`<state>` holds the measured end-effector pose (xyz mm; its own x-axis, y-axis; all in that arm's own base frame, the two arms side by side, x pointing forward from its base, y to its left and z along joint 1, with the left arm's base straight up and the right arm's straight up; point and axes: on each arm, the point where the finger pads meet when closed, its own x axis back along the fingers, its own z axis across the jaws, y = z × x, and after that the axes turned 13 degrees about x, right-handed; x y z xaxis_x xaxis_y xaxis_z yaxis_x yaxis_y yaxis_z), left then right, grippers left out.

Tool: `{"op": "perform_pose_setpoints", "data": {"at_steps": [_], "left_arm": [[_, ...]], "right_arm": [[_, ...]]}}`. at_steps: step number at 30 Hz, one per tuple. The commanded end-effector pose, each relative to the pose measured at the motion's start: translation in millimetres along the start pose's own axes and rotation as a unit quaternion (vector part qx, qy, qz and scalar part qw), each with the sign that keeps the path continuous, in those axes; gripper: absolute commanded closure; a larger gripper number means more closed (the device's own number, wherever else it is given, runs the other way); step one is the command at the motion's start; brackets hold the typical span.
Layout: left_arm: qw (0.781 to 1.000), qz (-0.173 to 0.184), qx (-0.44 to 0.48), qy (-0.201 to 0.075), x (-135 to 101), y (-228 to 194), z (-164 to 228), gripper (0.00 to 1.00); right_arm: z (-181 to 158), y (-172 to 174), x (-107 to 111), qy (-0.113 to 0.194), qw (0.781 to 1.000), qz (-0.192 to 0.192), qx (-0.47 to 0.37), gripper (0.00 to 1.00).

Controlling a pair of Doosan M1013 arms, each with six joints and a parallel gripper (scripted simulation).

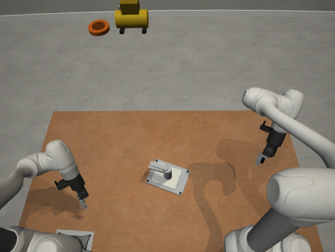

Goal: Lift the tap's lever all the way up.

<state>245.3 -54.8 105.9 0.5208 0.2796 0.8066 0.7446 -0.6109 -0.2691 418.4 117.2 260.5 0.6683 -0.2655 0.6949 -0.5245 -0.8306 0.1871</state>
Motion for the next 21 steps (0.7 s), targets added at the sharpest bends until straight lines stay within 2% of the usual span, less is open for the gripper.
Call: {"op": "perform_pose_setpoints", "data": {"at_steps": [1, 14, 21], "left_arm": [[1.000, 0.000, 0.000, 0.000, 0.3, 0.1, 0.0, 0.00], [1.000, 0.000, 0.000, 0.000, 0.3, 0.1, 0.0, 0.00], [1.000, 0.000, 0.000, 0.000, 0.3, 0.1, 0.0, 0.00]], "right_arm": [[7.6, 8.3, 3.5, -0.001, 1.000, 0.008, 0.011, 0.00], [42.0, 50.2, 13.5, -0.004, 0.997, 0.042, 0.062, 0.00], [66.6, 87.3, 18.1, -0.002, 0.992, 0.071, 0.103, 0.00]]}}
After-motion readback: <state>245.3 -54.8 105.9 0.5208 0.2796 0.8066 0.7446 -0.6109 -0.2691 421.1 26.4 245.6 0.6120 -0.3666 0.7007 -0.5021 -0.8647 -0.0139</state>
